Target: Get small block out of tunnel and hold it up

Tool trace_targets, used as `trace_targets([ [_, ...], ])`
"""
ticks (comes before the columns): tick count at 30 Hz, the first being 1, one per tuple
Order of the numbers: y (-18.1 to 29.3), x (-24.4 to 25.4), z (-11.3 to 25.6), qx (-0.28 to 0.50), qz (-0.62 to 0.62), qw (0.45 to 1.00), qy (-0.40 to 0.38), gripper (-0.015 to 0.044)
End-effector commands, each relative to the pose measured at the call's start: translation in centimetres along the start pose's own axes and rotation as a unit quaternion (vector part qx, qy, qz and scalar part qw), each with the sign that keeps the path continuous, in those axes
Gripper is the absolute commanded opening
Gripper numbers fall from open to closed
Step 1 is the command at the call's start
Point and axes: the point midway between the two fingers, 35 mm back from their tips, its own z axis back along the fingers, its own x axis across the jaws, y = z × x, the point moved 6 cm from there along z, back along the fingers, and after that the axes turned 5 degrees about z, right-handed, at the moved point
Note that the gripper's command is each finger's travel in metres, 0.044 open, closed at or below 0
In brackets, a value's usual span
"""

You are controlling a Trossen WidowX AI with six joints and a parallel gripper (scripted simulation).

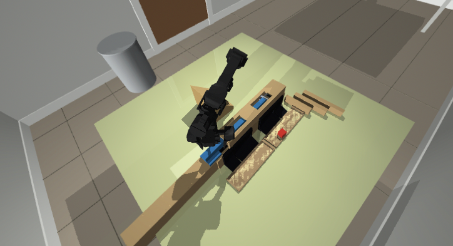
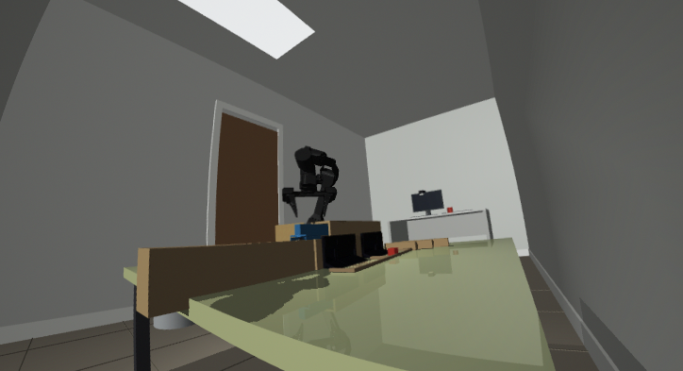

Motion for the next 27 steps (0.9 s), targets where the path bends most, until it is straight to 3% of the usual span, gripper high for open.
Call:
trace_targets([
  [1, 0.11, -0.66, -1.64, 0.038, -0.380, 0.924, 0.009, 0.0440],
  [27, 0.39, -0.62, -2.62, 0.038, -0.380, 0.924, 0.009, 0.0440],
])
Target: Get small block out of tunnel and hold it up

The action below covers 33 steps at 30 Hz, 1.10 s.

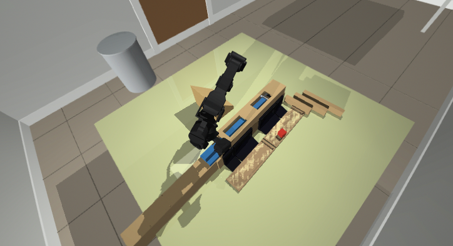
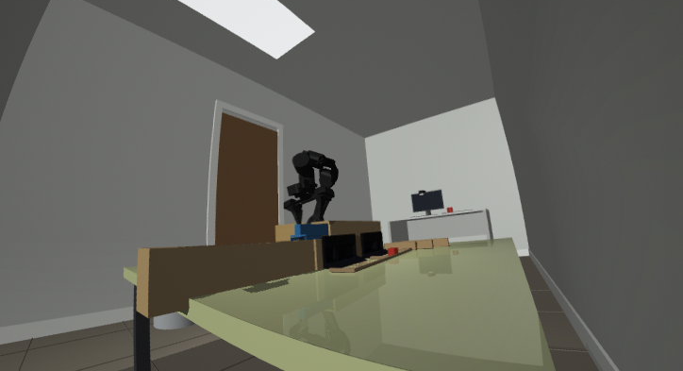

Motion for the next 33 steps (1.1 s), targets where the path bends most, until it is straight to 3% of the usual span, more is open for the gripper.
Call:
trace_targets([
  [1, 0.1, -0.2, -0.8, 0.003, -0.004, 1.000, 0.002, 0.0440],
  [18, 0.7, -0.7, -3.4, 0.003, -0.004, 1.000, 0.002, 0.0440],
  [22, 0.6, -0.5, -2.8, 0.001, -0.001, 1.000, 0.003, 0.0335],
  [33, 0.6, -0.5, -2.8, 0.001, -0.001, 1.000, 0.003, 0.0262],
])
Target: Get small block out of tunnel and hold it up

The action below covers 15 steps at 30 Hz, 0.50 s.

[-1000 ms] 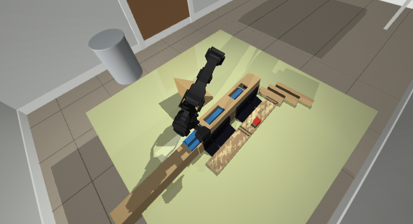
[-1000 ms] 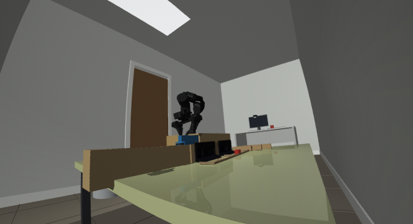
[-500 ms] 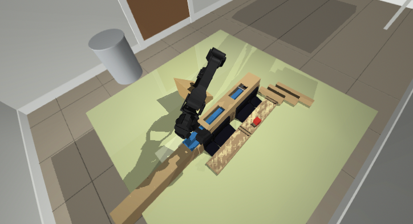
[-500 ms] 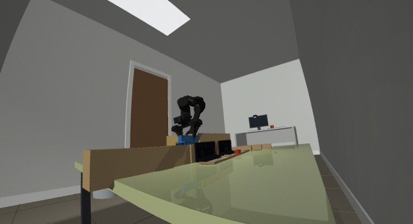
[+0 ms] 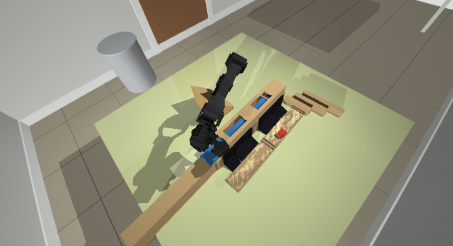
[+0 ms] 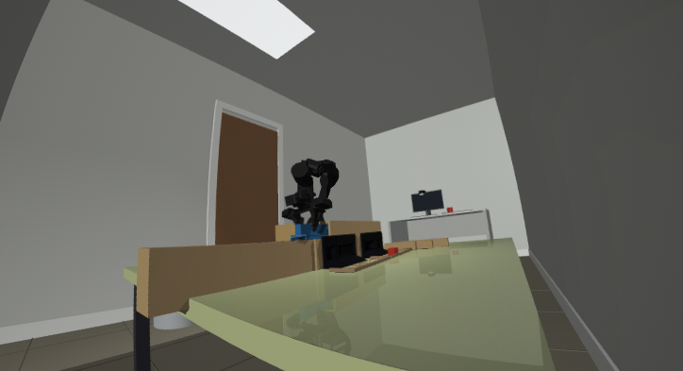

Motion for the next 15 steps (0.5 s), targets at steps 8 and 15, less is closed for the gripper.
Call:
trace_targets([
  [8, 0.05, 0.72, -0.02, 0.000, 0.009, 1.000, -0.012, 0.0208],
  [15, 0.96, 0.78, -0.08, 0.001, 0.008, 1.000, -0.013, 0.0044],
])
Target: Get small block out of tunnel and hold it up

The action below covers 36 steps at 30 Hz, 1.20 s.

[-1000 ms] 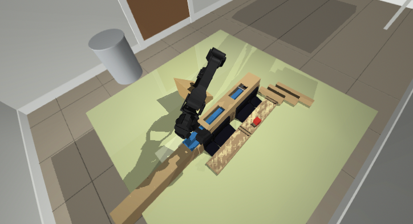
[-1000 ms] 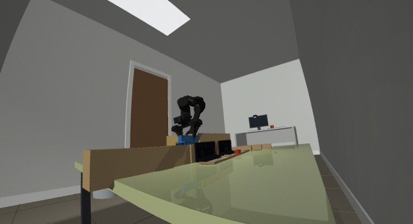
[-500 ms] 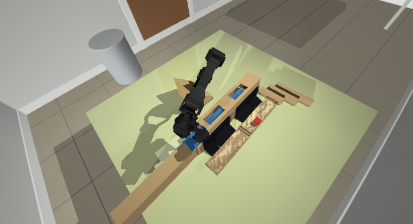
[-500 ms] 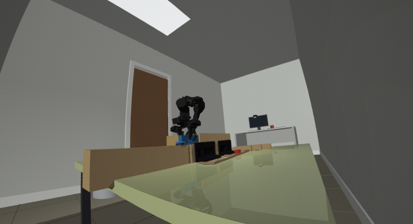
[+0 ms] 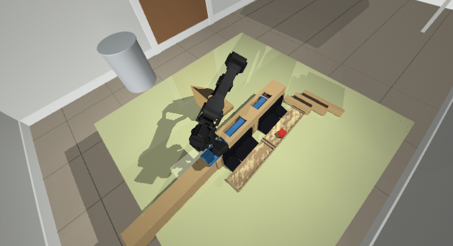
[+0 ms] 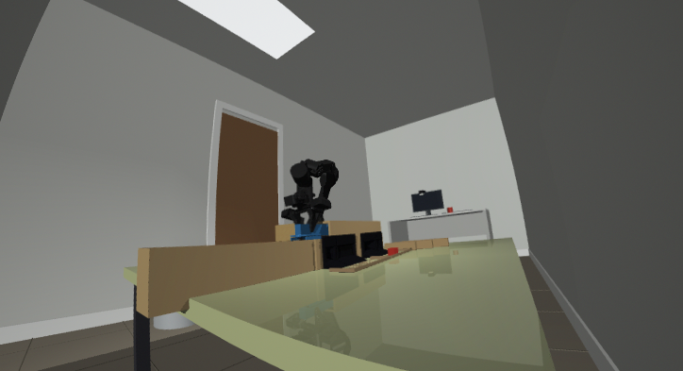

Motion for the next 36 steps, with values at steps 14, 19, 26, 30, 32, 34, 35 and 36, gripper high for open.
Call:
trace_targets([
  [14, 1.5, -0.1, 0.2, -0.005, -0.002, 1.000, -0.002, 0.0131],
  [19, 1.3, 0.0, 0.9, -0.004, 0.000, 1.000, -0.005, 0.0263],
  [26, 0.6, 0.2, 3.8, 0.002, 0.011, 1.000, -0.015, 0.0440],
  [30, 0.1, 0.9, 3.2, 0.001, 0.010, 1.000, -0.013, 0.0440],
  [32, -0.6, 1.5, 3.3, 0.002, 0.012, 1.000, -0.016, 0.0440],
  [34, -0.7, 1.6, 3.3, 0.002, 0.012, 1.000, -0.016, 0.0440],
  [35, -0.7, 1.5, 3.2, 0.002, 0.012, 1.000, -0.016, 0.0440],
  [36, -0.7, 1.5, 3.1, 0.002, 0.012, 1.000, -0.016, 0.0440],
])
